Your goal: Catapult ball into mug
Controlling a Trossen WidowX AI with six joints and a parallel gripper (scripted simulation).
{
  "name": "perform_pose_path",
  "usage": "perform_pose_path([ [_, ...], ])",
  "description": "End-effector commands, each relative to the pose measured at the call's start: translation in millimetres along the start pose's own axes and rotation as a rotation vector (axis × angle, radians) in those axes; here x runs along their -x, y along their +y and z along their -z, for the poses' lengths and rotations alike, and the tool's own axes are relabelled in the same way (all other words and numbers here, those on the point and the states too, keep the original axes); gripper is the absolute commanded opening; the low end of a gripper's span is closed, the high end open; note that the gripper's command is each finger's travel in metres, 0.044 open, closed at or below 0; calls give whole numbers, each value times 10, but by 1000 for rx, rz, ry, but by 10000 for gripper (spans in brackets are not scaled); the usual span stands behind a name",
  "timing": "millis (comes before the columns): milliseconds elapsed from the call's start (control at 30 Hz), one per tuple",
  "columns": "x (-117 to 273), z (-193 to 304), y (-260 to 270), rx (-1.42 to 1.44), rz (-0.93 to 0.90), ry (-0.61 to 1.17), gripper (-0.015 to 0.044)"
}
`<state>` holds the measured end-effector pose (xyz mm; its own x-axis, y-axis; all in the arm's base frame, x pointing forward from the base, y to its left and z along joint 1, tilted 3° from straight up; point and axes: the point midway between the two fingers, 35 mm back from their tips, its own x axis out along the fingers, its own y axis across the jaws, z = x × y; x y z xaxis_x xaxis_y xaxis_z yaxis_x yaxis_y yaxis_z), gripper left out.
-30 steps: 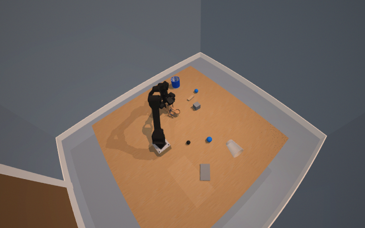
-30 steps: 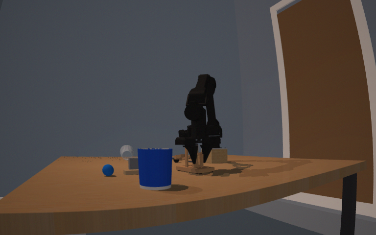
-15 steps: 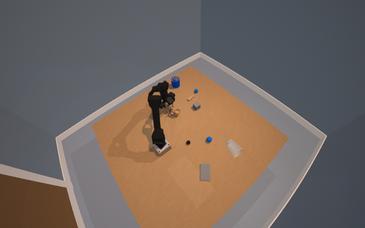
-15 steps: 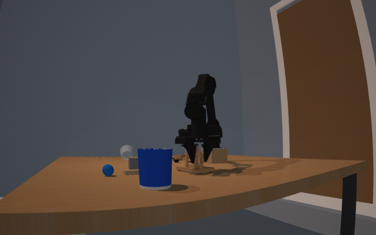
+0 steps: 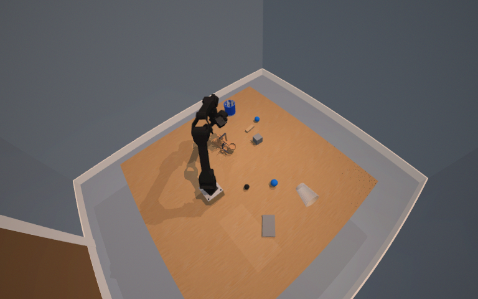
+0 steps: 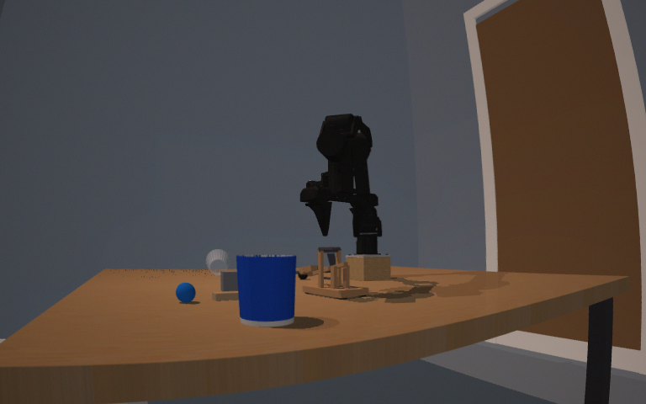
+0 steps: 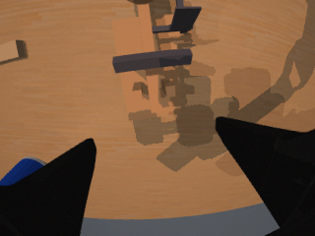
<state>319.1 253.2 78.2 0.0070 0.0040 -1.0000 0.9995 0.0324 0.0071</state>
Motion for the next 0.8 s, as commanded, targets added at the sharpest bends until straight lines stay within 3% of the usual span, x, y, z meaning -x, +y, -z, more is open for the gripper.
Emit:
perform_pose_path([
  [0, -98, -22, -30, 48, 24, -17, 440],
  [767, -74, -22, -33, 842, 29, -7, 440],
])
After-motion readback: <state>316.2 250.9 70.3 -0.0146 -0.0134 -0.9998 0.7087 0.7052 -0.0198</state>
